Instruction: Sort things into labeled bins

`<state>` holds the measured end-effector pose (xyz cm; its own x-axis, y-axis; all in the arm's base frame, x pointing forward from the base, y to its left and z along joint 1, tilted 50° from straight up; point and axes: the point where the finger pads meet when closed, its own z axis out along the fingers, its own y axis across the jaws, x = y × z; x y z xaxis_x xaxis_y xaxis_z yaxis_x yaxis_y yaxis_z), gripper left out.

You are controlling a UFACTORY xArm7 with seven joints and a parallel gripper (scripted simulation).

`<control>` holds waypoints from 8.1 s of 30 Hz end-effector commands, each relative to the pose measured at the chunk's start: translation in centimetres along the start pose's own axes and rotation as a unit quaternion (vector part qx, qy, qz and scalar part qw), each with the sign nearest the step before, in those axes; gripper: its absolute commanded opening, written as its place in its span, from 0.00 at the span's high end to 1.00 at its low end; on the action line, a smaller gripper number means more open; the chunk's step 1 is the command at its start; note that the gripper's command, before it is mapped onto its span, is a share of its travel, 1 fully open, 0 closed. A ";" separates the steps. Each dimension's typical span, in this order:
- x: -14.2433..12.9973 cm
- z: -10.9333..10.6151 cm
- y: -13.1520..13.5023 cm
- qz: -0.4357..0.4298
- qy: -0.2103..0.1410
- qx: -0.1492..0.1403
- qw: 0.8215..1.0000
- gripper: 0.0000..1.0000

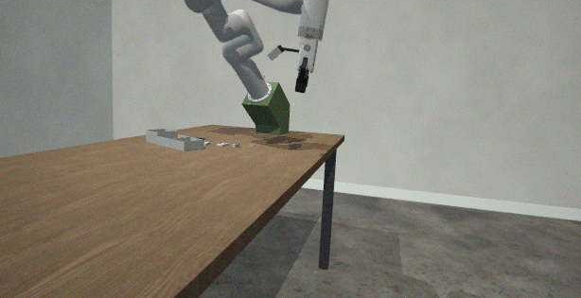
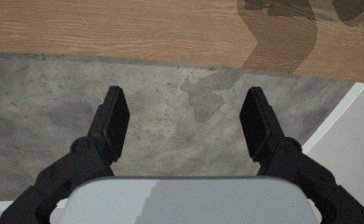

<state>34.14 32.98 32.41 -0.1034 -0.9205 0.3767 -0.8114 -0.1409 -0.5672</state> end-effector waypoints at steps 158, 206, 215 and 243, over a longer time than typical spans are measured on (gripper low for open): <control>51.5 23.2 11.1 -0.473 -0.008 0.118 0.873 0.93; 50.7 29.0 9.9 -0.473 -0.008 0.118 0.873 0.93; 50.7 29.0 9.9 -0.473 -0.008 0.118 0.873 0.93; 50.8 28.2 10.0 -0.473 -0.008 0.118 0.873 0.93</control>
<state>37.26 -25.51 24.84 0.5604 -0.3564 0.7477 -0.3870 -0.9108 -0.1440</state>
